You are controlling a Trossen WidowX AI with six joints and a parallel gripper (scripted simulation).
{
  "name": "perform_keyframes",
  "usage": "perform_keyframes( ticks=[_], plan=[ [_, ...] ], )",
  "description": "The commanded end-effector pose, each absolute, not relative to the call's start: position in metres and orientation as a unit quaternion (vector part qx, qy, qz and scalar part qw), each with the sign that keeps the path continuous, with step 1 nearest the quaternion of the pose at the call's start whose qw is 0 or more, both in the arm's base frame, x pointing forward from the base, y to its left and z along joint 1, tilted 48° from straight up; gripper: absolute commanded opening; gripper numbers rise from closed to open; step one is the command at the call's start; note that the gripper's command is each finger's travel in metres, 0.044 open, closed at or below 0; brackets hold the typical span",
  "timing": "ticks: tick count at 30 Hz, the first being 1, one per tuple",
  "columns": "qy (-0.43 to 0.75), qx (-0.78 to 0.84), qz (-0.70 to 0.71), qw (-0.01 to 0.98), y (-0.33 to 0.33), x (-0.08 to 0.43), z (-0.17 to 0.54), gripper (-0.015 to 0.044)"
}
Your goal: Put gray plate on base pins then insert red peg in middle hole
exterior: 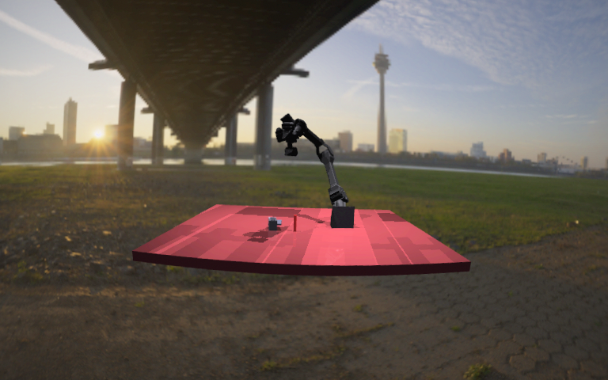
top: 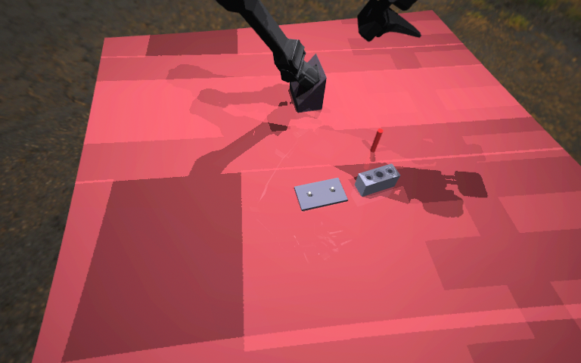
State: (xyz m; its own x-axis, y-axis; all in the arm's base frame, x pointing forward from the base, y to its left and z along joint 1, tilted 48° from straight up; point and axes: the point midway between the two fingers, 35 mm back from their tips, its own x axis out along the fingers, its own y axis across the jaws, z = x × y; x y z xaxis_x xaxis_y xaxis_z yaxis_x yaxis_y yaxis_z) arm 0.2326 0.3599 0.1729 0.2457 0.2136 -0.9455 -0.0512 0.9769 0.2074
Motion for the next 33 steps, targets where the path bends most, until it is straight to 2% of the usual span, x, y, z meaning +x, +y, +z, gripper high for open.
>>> perform_keyframes(
  ticks=[1,7,15,33],
  plan=[
    [0.607,0.097,-0.052,0.787,0.336,0.258,0.132,0.0440],
    [0.538,0.151,-0.300,0.773,0.277,0.298,0.066,0.0440],
    [0.334,0.188,-0.559,0.735,0.179,0.330,-0.008,0.0440],
    [0.313,0.189,-0.573,0.733,0.139,0.338,-0.043,0.0440]
  ],
)
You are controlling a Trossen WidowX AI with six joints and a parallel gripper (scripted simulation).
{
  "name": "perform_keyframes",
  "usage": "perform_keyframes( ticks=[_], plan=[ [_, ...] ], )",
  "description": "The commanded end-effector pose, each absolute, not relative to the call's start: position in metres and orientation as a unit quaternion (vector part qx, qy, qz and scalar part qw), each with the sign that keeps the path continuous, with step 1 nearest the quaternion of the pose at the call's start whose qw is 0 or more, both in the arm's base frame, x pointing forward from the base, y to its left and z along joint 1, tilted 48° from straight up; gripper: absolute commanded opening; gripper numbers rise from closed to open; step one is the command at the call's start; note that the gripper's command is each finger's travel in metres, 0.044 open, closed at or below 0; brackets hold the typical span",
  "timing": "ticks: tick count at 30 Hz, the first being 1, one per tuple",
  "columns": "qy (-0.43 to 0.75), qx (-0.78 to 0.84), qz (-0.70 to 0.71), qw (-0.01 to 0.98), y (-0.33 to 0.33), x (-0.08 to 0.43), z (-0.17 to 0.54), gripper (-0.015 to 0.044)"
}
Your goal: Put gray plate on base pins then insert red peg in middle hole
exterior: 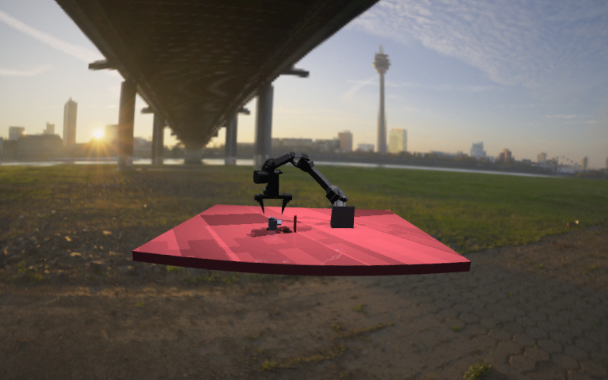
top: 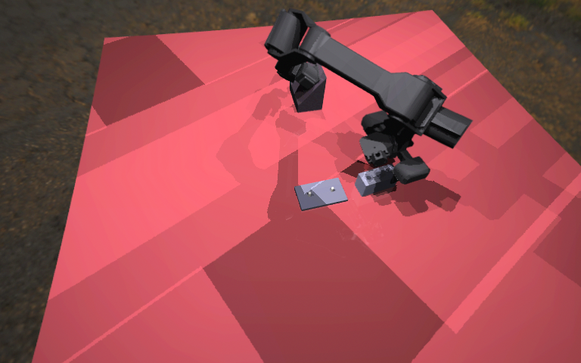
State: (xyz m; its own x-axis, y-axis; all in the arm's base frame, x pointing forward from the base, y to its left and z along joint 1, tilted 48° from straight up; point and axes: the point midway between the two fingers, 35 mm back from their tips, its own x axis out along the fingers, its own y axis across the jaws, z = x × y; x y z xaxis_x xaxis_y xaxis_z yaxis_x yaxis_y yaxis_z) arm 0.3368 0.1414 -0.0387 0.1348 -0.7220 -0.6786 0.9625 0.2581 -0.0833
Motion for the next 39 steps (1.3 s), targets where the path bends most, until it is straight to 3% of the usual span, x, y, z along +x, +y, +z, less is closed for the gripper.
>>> perform_keyframes(
  ticks=[1,39],
  plan=[
    [0.313,0.189,-0.573,0.733,0.136,0.338,-0.046,0.0440],
    [0.312,0.188,-0.574,0.733,0.093,0.347,-0.084,0.0440]
  ],
)
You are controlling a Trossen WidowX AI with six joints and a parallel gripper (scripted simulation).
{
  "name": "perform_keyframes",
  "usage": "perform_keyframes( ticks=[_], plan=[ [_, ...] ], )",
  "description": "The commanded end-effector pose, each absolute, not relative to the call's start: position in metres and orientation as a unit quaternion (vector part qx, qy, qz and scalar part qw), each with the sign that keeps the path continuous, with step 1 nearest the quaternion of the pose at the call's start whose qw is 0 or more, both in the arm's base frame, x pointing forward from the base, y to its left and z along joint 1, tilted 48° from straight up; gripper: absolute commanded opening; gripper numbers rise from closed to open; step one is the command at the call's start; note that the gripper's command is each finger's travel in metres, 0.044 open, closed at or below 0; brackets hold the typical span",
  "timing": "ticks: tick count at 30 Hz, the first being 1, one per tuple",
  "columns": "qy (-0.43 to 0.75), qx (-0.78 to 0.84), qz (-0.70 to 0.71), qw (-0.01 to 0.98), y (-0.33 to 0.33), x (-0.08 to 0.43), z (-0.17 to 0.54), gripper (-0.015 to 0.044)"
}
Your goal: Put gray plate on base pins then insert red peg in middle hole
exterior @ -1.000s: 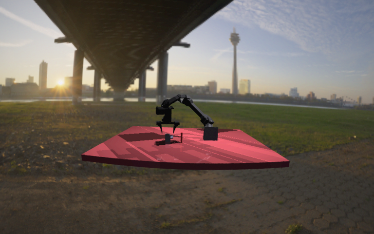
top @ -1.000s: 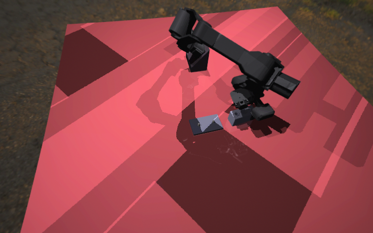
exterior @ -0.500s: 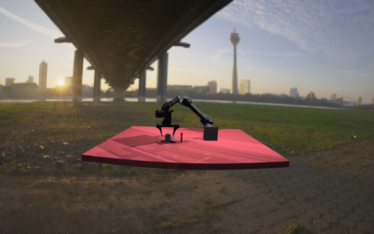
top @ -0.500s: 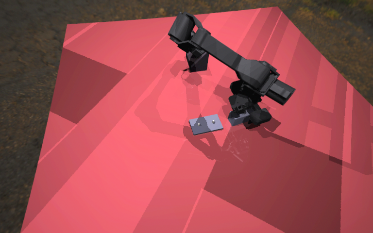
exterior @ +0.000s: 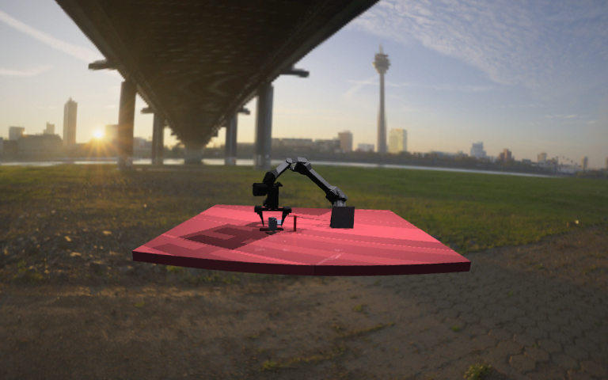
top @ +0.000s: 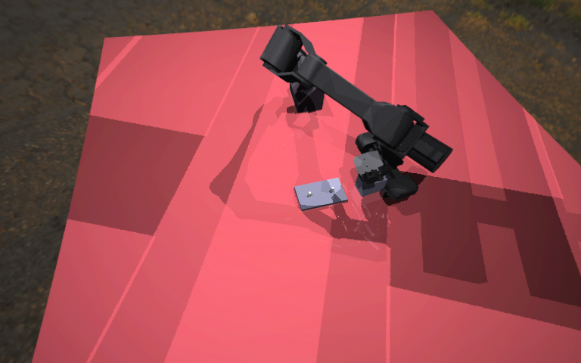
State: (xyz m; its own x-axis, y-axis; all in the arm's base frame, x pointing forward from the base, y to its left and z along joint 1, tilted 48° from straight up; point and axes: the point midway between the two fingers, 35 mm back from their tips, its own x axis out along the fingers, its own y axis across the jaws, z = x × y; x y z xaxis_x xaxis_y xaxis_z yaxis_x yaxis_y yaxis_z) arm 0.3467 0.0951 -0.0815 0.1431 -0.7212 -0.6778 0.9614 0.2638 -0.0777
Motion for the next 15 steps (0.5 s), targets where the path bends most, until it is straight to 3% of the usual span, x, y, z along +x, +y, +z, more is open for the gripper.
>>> perform_keyframes(
  ticks=[1,2,13,15],
  plan=[
    [0.312,0.188,-0.574,0.733,0.0922,0.3466,-0.0841,0.0440],
    [0.312,0.188,-0.574,0.733,0.0920,0.3466,-0.0842,0.0440],
    [0.312,0.188,-0.574,0.733,0.0920,0.3466,-0.0842,0.0151],
    [0.312,0.188,-0.574,0.733,0.0920,0.3466,-0.0842,0.0138]
  ],
)
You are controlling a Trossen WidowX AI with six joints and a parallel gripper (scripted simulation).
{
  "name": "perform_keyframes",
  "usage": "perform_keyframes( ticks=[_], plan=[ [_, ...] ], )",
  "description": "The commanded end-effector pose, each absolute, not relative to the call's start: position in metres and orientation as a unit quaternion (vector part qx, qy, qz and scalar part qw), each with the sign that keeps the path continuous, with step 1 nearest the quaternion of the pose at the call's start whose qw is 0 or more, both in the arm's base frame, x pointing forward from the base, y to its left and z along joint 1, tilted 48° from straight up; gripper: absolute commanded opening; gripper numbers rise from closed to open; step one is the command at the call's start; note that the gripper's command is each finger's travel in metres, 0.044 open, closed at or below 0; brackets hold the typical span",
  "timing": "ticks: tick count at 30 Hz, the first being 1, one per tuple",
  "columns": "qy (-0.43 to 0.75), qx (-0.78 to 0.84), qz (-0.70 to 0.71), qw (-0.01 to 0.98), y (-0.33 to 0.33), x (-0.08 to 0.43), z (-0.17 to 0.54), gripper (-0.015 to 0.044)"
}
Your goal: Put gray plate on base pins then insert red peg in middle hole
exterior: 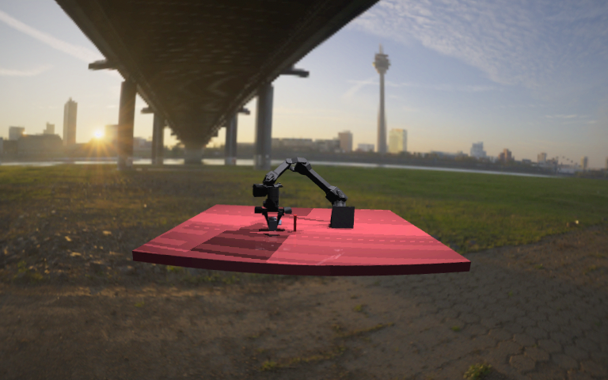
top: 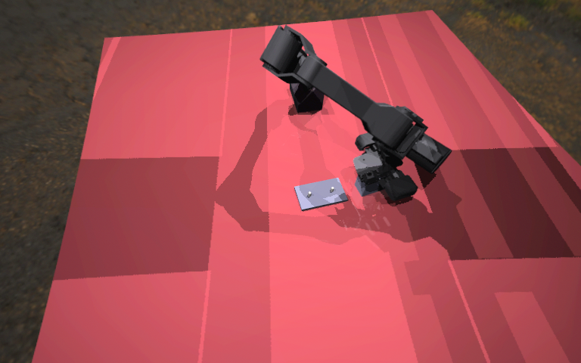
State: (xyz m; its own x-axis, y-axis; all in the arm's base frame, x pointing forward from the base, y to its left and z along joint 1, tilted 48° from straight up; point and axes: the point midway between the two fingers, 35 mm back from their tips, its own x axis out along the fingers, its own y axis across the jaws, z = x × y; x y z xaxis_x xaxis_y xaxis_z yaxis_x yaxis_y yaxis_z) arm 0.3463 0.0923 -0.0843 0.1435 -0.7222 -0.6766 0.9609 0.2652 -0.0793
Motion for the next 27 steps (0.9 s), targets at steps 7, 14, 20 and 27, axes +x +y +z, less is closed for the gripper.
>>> perform_keyframes(
  ticks=[7,14,20,27],
  plan=[
    [0.312,0.188,-0.574,0.733,0.092,0.347,-0.084,0.0091],
    [0.323,0.173,-0.561,0.742,0.096,0.348,-0.079,0.0000],
    [0.324,0.175,-0.561,0.741,0.111,0.347,-0.068,0.0000],
    [0.324,0.179,-0.563,0.739,0.127,0.345,-0.054,0.0000]
  ],
)
